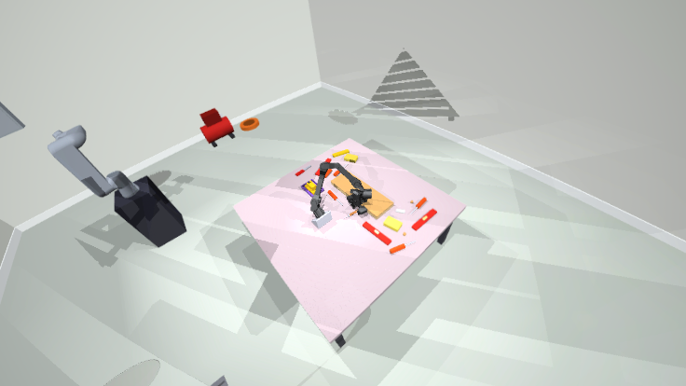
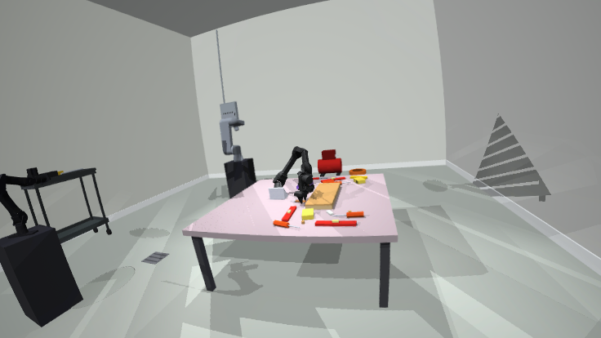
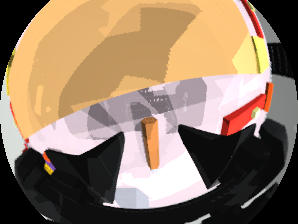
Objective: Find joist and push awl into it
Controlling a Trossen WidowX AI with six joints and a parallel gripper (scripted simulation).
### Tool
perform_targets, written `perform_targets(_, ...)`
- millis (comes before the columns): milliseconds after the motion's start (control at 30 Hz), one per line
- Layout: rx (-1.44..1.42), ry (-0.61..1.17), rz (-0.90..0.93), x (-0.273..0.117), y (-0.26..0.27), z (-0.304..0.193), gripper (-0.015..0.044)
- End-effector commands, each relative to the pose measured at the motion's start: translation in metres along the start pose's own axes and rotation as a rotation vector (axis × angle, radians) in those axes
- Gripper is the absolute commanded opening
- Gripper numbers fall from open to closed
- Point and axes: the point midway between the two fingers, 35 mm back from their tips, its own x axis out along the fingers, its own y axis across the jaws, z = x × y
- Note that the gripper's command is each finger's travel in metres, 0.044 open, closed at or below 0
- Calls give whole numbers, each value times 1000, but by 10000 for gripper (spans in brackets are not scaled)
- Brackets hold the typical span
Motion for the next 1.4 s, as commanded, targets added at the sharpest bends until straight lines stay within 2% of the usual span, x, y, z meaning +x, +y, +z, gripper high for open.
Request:
perform_targets(0,3,-2,2,1,0,0,230)
perform_targets(200,3,-2,2,1,0,0,72)
perform_targets(400,3,-2,2,1,0,0,32)
perform_targets(467,3,-2,2,-2,0,1,0)
perform_targets(1100,5,-1,-3,-118,-1,-8,0)
perform_targets(1367,26,-47,-21,-129,-1,-12,0)
